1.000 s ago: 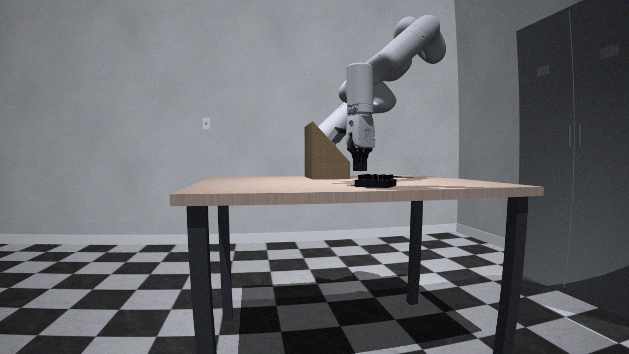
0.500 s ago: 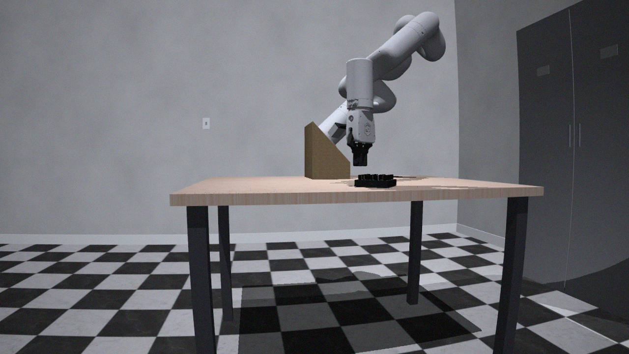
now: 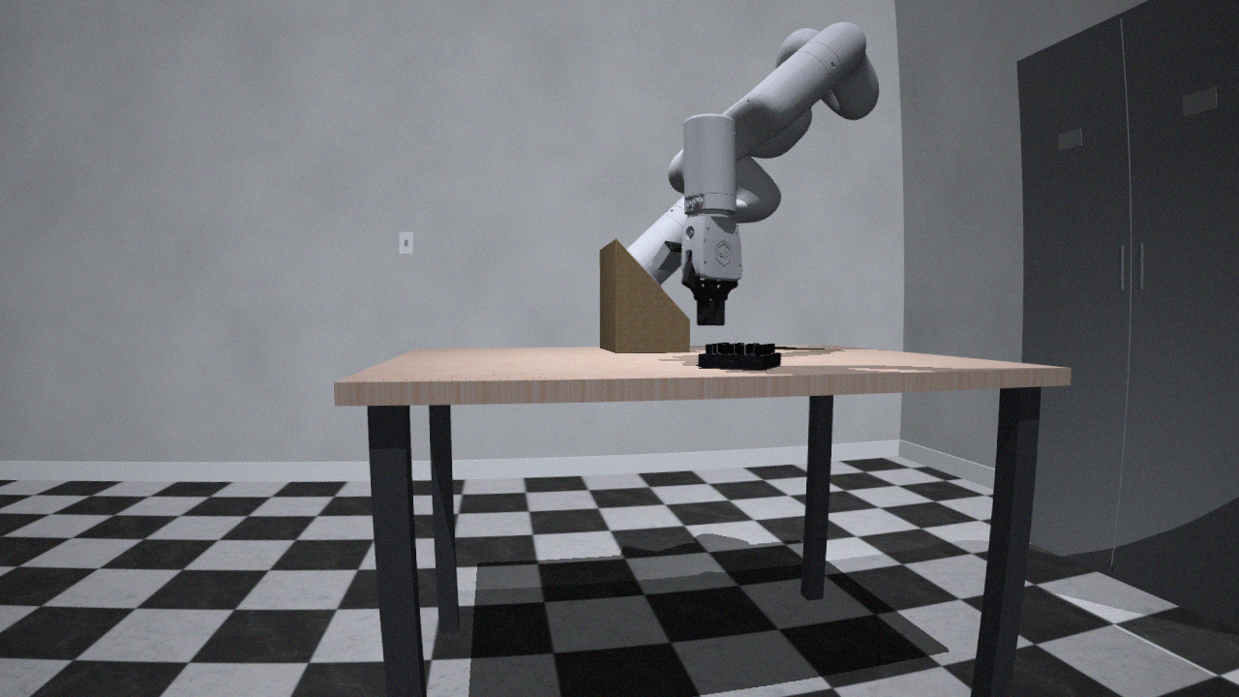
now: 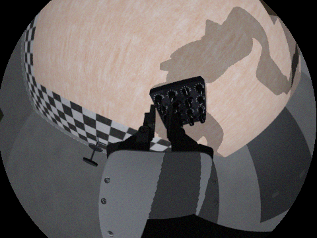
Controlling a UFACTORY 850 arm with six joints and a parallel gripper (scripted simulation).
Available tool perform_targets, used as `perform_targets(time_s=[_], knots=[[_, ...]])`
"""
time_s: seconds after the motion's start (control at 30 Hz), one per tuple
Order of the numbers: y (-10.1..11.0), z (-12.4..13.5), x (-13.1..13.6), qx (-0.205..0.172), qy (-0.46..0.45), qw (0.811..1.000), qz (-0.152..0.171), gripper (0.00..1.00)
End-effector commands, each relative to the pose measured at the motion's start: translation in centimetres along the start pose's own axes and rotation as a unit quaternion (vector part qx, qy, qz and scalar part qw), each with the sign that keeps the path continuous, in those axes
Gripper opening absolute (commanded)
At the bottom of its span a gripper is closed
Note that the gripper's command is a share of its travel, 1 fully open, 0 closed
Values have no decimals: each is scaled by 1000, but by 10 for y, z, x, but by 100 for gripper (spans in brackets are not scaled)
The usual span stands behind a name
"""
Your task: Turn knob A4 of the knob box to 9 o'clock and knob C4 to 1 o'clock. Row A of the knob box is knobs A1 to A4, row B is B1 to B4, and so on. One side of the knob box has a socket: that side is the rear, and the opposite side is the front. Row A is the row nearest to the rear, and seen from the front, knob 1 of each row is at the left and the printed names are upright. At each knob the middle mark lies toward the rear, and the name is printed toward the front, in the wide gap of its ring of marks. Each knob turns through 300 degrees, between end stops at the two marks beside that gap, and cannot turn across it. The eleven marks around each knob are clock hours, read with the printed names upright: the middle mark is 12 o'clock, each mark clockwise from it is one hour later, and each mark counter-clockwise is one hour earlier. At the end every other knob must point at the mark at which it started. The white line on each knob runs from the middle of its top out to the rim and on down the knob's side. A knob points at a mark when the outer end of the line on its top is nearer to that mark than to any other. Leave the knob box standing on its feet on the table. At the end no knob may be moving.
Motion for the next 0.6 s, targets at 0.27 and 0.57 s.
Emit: perform_targets(time_s=[0.27, 0.57], knots=[[7, -8, 15, 2, -177, 984, -1, 19], [12, -15, 26, 1, -295, 956, -1, 19]])
Point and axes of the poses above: the point where the finger pads meet when closed, its own y axis back along the fingers, its own x axis across the jaws, z = x × y, the point moved 6 cm from there along y, back along the fingers, and after that the axes turned 9 degrees about -y, right-handed, at the moved point
